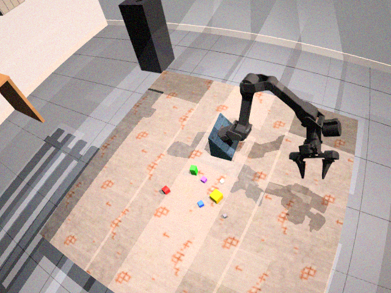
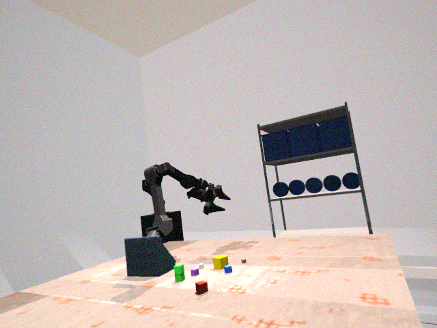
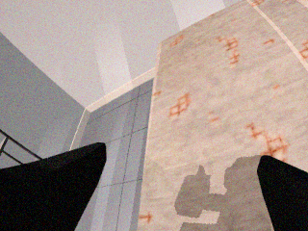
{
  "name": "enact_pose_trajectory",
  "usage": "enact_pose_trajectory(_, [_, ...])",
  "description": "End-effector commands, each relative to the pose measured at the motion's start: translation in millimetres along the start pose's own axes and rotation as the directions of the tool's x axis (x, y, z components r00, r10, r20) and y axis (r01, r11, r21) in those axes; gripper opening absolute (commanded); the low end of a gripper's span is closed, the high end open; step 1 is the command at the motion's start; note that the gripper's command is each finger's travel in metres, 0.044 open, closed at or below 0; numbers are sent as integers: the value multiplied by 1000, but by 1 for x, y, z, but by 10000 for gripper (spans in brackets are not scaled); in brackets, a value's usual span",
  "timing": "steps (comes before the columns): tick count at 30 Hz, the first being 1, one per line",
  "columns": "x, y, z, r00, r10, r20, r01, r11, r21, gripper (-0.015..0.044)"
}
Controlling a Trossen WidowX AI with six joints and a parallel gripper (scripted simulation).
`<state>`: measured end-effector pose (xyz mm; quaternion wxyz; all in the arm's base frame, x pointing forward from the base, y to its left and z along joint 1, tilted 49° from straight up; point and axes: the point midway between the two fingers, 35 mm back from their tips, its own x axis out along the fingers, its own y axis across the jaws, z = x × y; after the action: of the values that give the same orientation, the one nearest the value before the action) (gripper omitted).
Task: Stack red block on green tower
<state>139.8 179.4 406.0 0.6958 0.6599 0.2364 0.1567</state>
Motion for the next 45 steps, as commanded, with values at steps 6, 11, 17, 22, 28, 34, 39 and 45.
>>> enact_pose_trajectory(6, [29,-14,-6,995,-87,38,93,980,-175,440])
enact_pose_trajectory(11, [63,-34,-6,977,-197,85,214,916,-340,440])
enact_pose_trajectory(17, [103,-67,6,929,-341,144,366,789,-494,440])
enact_pose_trajectory(22, [133,-96,24,869,-459,185,474,666,-576,440])
enact_pose_trajectory(28, [162,-132,54,779,-588,216,571,524,-632,440])
enact_pose_trajectory(34, [185,-172,90,672,-707,219,632,394,-667,440])
enact_pose_trajectory(39, [198,-207,123,576,-794,195,658,308,-687,440])
enact_pose_trajectory(45, [204,-252,164,453,-882,132,671,240,-702,440])
